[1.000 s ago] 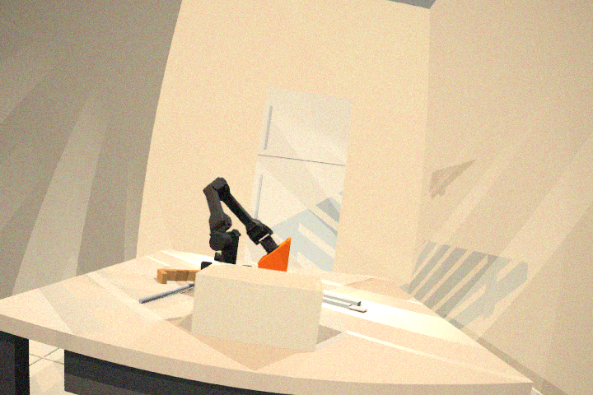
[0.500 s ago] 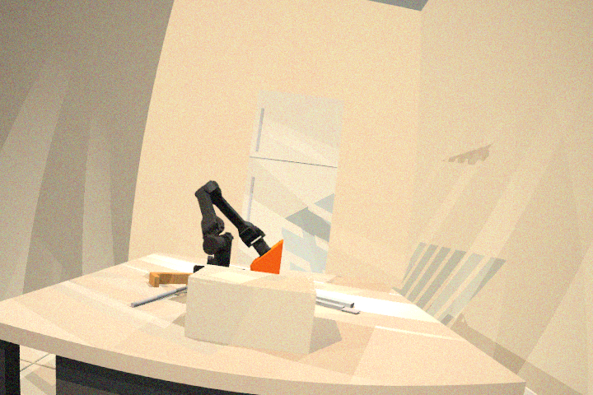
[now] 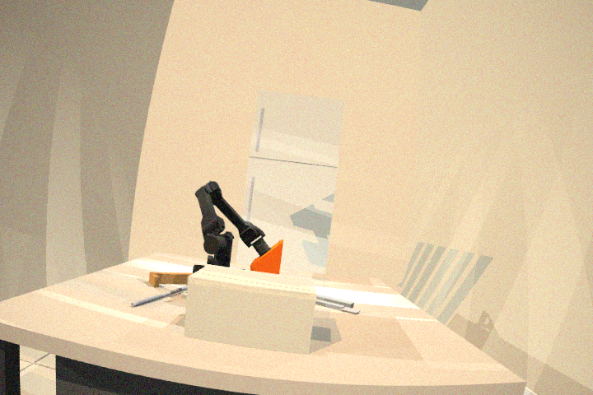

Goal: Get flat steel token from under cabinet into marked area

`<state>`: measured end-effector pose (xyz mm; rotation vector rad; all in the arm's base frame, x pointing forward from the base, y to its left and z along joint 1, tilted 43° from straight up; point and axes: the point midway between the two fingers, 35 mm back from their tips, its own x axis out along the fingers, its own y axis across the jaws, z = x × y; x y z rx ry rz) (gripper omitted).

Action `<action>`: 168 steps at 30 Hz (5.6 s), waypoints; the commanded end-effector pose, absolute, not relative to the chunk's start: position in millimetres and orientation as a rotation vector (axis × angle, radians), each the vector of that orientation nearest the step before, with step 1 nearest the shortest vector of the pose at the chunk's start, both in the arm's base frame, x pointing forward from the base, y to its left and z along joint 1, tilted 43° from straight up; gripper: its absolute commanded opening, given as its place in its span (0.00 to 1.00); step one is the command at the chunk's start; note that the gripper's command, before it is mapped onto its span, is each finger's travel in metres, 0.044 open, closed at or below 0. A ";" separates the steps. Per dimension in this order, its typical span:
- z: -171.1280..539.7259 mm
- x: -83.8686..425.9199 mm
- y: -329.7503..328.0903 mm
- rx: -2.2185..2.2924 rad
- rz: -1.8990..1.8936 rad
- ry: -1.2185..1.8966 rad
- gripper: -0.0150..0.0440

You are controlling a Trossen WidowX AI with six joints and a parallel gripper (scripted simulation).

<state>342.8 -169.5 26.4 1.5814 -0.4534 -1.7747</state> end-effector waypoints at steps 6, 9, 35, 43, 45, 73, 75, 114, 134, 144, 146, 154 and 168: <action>23.7 345.4 -170.6 1.591 -1.782 -0.447 0.25; 24.0 345.6 -170.9 1.591 -1.782 -0.447 0.25; 29.6 320.1 -176.1 1.589 -1.783 -0.446 0.25; 30.9 311.1 -178.4 1.589 -1.784 -0.446 0.25; 31.2 308.9 -179.0 1.589 -1.784 -0.446 0.25; 38.0 275.0 -187.5 1.586 -1.785 -0.446 0.25; 38.6 272.6 -188.1 1.586 -1.785 -0.446 0.25; 49.8 229.4 -199.3 1.584 -1.784 -0.448 0.25; 37.6 228.0 -183.2 1.625 -1.788 -0.503 0.25; 28.4 225.7 -172.9 1.638 -1.789 -0.520 0.25; 26.6 225.3 -170.8 1.640 -1.790 -0.522 0.25; 19.1 223.3 -162.7 1.644 -1.790 -0.528 0.25; 14.2 220.8 -158.7 1.645 -1.795 -0.536 0.48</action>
